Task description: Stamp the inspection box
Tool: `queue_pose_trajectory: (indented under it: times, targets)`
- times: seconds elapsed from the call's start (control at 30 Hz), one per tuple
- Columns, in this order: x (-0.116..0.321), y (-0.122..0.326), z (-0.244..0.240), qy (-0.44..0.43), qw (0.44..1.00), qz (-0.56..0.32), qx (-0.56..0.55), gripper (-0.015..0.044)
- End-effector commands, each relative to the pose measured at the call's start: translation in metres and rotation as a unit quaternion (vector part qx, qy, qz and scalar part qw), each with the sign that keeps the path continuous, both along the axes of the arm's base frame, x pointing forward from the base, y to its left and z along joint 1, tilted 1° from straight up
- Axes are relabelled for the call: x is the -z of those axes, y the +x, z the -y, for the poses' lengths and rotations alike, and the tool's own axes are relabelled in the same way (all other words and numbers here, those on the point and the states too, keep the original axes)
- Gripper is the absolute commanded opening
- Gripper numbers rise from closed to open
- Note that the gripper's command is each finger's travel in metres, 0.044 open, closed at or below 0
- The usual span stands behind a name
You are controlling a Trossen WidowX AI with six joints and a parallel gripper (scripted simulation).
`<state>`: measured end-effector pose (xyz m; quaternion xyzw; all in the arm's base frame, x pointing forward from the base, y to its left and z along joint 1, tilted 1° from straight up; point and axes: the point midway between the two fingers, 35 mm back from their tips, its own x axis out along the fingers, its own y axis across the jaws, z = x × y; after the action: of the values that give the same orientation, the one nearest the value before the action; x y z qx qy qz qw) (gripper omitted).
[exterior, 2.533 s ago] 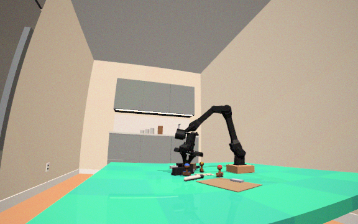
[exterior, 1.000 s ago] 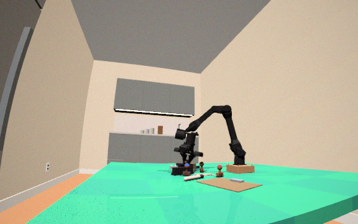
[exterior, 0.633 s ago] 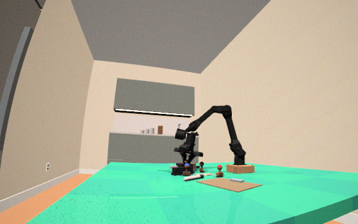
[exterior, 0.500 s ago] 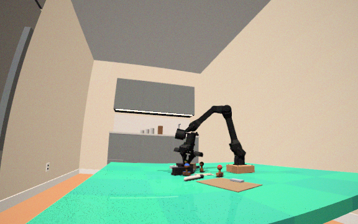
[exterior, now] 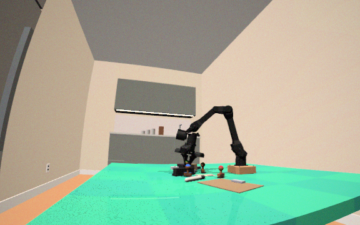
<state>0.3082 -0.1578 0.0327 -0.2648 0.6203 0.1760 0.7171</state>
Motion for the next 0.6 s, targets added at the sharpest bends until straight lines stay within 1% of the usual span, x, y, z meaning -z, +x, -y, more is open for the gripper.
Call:
queue_pose_trajectory:
  times: [0.0, 0.57]
  targets:
    - [0.0001, -0.0008, 0.0002, -0.001, 1.0, -0.002, 0.0, 0.0]
    - [-0.0083, -0.0009, 0.0001, -0.001, 1.0, -0.002, 0.0, 0.0]
